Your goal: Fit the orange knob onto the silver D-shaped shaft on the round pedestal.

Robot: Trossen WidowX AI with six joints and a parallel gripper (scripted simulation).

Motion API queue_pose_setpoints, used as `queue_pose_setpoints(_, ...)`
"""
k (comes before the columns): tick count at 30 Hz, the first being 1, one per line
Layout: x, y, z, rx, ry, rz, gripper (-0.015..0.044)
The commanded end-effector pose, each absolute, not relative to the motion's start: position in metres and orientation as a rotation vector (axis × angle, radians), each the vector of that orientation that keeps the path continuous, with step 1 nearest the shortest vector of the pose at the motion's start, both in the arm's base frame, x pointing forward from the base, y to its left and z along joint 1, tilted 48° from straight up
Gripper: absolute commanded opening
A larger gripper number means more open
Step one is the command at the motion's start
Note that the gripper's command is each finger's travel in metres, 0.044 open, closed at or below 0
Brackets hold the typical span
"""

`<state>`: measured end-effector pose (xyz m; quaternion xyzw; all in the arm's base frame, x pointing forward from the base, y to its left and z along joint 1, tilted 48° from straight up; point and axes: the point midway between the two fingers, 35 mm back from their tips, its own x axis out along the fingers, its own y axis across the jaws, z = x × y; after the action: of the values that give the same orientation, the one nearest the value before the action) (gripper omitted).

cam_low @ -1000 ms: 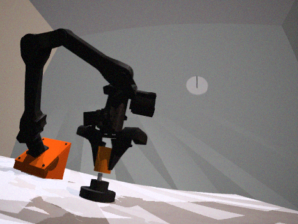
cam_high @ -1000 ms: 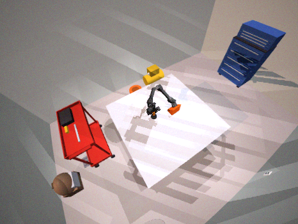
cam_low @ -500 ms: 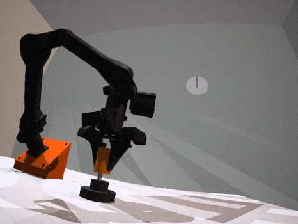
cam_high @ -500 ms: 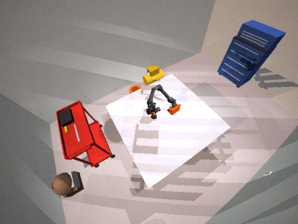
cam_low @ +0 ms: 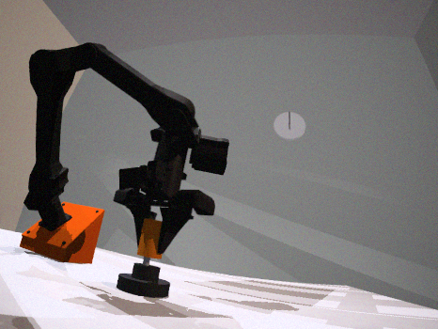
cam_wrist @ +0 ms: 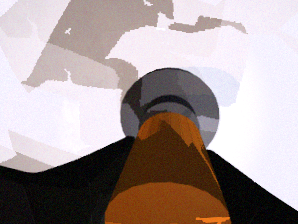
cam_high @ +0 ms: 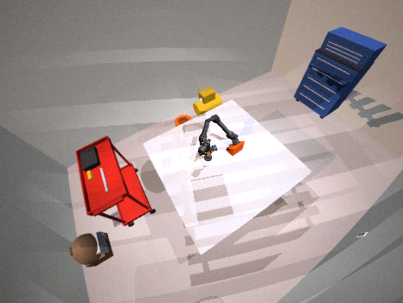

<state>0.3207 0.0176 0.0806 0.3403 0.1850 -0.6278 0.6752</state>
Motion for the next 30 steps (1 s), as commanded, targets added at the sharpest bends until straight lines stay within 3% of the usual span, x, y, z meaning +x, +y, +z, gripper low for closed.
queue_pose_setpoints(1, 0.321, 0.018, 0.08, 0.764, 0.414, -1.407, 0.0)
queue_pose_setpoints(24, 0.323, 0.008, 0.072, 0.773, 0.412, -1.411, 0.0)
queue_pose_setpoints(30, 0.323, 0.008, 0.072, 0.773, 0.412, -1.411, 0.0157)
